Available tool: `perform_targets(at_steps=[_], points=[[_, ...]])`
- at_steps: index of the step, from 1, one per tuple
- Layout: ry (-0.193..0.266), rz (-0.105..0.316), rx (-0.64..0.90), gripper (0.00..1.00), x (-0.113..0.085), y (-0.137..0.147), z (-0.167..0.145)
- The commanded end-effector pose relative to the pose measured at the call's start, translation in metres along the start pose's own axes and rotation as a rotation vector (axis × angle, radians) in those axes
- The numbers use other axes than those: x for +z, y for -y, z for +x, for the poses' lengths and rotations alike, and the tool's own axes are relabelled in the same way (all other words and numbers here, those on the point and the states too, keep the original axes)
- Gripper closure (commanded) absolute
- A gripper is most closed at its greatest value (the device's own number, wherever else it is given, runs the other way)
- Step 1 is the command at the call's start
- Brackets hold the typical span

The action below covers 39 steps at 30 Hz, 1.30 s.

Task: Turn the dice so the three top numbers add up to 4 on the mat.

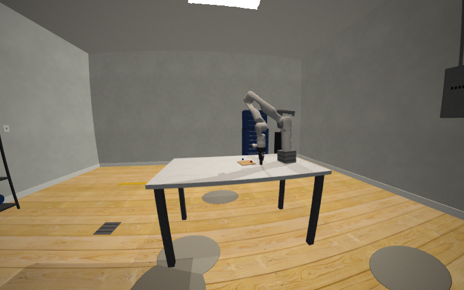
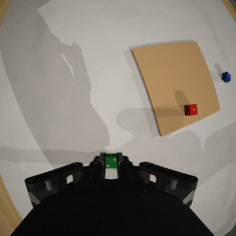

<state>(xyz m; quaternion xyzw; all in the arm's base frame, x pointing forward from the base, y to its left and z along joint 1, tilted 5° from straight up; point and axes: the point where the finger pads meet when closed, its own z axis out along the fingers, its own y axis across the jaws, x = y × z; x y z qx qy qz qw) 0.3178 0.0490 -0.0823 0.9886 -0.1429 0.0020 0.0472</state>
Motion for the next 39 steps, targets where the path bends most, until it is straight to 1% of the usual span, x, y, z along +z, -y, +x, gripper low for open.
perform_targets(at_steps=[1, 6, 8, 23, 25, 32, 39], points=[[-0.012, 0.003, 0.001, 0.89, -0.009, 0.001, 0.005], [-0.012, 0.003, 0.001, 0.89, -0.024, 0.0, 0.004], [-0.012, 0.003, 0.001, 0.89, -0.024, 0.0, 0.004], [-0.012, 0.003, 0.001, 0.89, -0.071, 0.0, 0.004], [-0.012, 0.003, 0.001, 0.89, -0.071, 0.0, 0.004], [-0.012, 0.003, 0.001, 0.89, -0.084, 0.0, 0.004], [-0.012, 0.003, 0.001, 0.89, -0.087, 0.0, 0.004]])
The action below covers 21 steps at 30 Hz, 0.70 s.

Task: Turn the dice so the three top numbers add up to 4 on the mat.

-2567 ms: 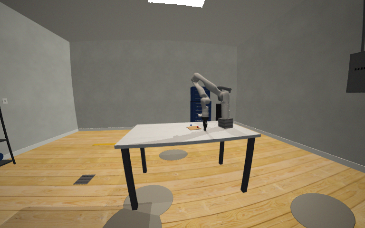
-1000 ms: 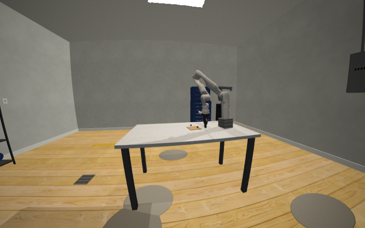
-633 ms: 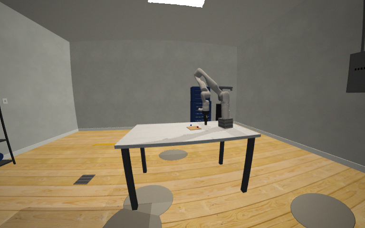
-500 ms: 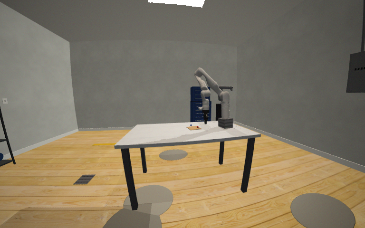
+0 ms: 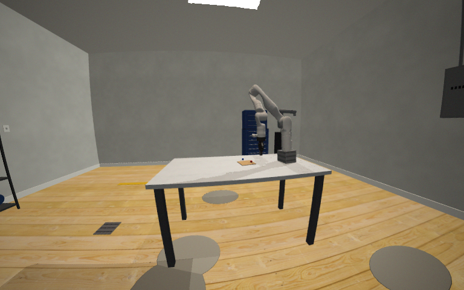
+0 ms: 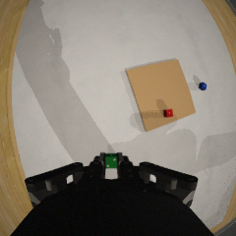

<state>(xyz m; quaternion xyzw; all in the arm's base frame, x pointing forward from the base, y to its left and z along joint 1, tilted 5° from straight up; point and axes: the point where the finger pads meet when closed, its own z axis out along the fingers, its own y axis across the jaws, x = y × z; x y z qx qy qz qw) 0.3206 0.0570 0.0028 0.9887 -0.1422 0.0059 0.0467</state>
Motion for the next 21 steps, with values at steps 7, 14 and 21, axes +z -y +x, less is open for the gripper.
perform_targets(at_steps=[7, 14, 21], points=[[-0.004, 0.001, 0.002, 0.89, -0.001, 0.0, 0.002], [-0.005, 0.001, 0.001, 0.89, -0.002, -0.002, 0.005], [-0.007, 0.001, -0.008, 0.89, -0.002, -0.014, 0.022]])
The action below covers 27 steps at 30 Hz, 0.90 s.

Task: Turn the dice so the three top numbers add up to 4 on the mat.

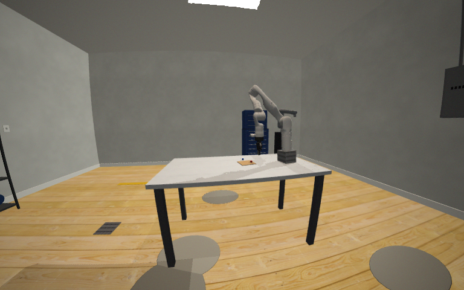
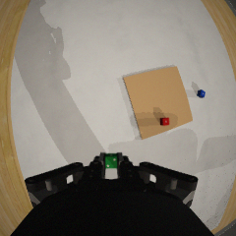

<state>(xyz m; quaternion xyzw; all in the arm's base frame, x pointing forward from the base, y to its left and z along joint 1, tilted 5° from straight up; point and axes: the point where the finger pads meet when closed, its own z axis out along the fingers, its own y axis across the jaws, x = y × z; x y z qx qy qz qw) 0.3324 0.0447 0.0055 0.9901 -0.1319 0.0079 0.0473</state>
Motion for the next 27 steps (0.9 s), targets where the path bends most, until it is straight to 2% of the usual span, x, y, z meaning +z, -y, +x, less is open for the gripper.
perform_targets(at_steps=[1, 14, 21, 27], points=[[-0.002, 0.001, 0.01, 0.89, 0.0, -0.009, 0.012], [-0.001, 0.001, -0.029, 0.89, -0.003, -0.09, 0.081], [0.0, 0.002, -0.037, 0.89, -0.003, -0.11, 0.092], [0.001, 0.002, -0.039, 0.89, -0.004, -0.114, 0.094]])
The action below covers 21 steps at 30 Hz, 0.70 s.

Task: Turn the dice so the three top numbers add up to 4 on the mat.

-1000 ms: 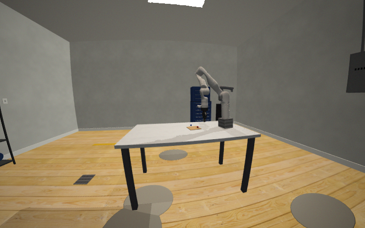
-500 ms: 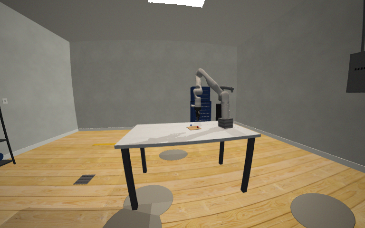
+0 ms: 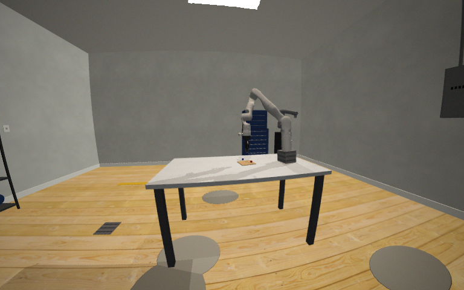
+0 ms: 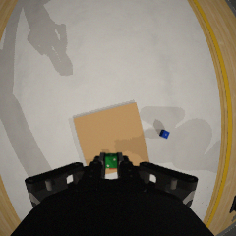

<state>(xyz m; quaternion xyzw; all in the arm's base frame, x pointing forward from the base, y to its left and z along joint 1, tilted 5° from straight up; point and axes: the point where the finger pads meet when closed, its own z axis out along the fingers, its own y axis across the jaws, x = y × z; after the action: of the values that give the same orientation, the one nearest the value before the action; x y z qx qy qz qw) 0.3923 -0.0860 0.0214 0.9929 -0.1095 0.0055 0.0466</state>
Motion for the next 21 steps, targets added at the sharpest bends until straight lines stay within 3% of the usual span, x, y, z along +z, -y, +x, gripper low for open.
perform_targets(at_steps=[1, 14, 21], points=[[-0.002, 0.0, 0.006, 0.89, -0.001, -0.002, 0.001], [-0.002, 0.0, 0.006, 0.89, 0.001, -0.002, 0.001], [-0.002, 0.0, 0.006, 0.89, 0.016, -0.002, 0.002]])
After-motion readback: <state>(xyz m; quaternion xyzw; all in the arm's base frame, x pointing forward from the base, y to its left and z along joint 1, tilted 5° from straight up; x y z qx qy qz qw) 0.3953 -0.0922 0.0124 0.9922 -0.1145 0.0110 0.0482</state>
